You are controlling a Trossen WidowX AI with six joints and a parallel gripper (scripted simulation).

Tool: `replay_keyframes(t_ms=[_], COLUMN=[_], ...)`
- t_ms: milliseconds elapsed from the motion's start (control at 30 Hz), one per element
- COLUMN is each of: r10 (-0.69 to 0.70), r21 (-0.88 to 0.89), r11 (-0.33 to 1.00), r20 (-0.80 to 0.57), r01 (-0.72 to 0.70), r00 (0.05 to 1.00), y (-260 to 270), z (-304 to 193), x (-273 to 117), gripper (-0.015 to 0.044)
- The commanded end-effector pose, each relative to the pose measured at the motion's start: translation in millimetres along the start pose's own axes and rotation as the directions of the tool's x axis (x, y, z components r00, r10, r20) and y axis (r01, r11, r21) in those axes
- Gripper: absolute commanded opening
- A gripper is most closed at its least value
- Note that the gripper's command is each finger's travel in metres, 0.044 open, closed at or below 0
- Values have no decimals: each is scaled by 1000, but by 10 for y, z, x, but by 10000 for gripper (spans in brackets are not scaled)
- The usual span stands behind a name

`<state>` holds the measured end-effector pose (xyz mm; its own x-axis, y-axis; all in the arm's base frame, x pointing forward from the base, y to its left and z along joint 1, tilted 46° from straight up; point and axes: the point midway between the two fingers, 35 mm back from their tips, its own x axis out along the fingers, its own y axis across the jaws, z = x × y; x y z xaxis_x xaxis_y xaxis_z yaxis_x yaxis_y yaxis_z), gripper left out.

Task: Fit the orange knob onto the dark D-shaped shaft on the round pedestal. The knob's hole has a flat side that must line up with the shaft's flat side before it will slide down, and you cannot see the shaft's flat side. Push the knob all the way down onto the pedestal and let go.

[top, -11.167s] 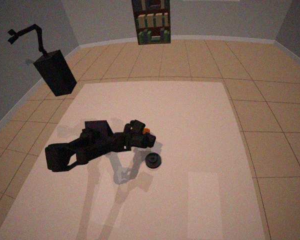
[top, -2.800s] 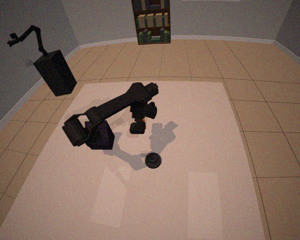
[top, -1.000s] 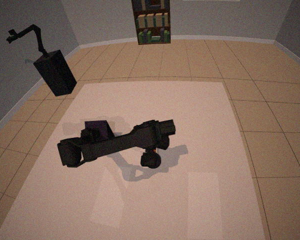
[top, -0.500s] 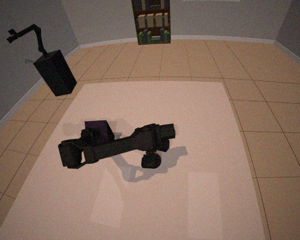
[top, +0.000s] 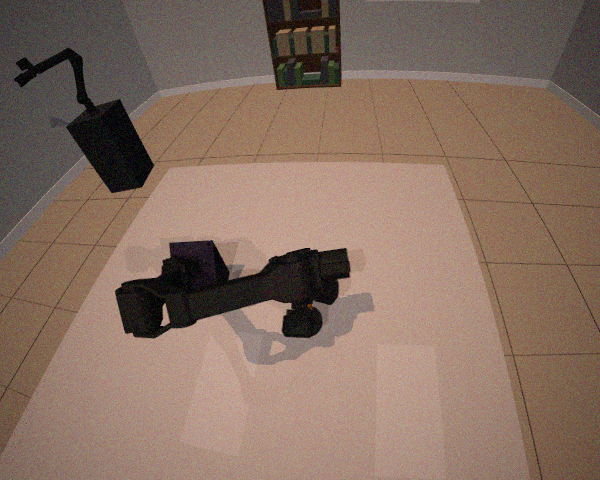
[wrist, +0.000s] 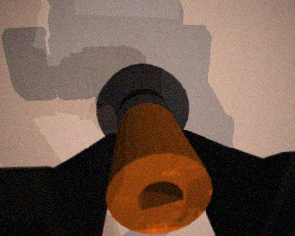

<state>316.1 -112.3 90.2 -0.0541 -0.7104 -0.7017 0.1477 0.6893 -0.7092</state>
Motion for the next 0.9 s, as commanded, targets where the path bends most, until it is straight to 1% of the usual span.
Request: replay_keyframes(t_ms=[0,233,300,433,867], r10=[-3,-3,-3,-3,-3], r21=[-8,-17,-62,-205,-216], r11=[1000,1000,998,979,976], r20=[-1,-1,-1,-1,-1], r01=[3,3,3,3,3], r00=[1000,1000,1000,1000,1000], y=[-1,4,4,4,-2], z=[-10,-16,-15,5,13], x=[5,-46,-47,-38,8], gripper=[0,0,0,0,0])
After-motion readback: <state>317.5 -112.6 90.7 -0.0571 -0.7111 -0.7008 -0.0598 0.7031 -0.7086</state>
